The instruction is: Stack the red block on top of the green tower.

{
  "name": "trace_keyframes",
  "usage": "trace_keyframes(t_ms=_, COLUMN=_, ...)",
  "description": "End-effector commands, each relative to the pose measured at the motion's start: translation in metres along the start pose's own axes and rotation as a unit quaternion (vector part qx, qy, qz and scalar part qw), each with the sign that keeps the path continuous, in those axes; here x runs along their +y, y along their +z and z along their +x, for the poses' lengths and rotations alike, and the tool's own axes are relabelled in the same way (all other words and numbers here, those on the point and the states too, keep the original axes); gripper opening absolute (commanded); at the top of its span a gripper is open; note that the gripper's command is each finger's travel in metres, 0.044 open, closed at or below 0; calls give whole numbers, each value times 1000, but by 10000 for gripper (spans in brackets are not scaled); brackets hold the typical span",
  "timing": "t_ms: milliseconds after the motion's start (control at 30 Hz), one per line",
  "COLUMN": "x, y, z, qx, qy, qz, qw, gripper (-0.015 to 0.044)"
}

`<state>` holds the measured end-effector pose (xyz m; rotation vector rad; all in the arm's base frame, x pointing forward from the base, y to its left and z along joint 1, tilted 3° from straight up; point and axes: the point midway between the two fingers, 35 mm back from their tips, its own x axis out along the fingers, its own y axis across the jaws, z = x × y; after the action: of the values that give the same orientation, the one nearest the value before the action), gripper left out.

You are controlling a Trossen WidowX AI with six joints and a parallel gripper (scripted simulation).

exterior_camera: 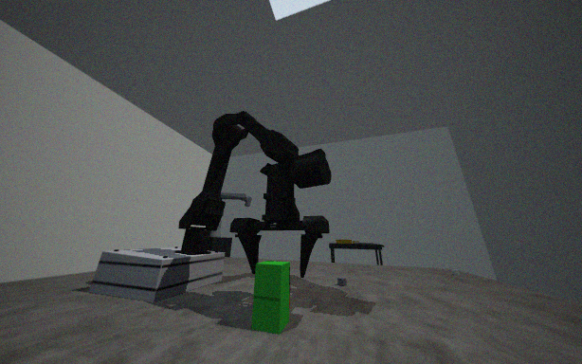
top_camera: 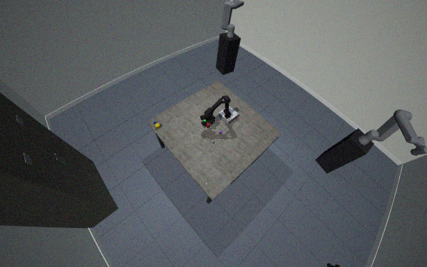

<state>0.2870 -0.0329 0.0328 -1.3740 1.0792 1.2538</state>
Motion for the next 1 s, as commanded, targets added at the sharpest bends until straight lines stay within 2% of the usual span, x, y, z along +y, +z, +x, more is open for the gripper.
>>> trace_keyframes(t_ms=0, x=1, y=1, z=6, qx=-3, qy=2, qz=0, qw=1000, gripper=440)
trace_keyframes(t_ms=967, x=2, y=2, z=45, qx=-3, qy=2, qz=0, qw=1000, gripper=440)
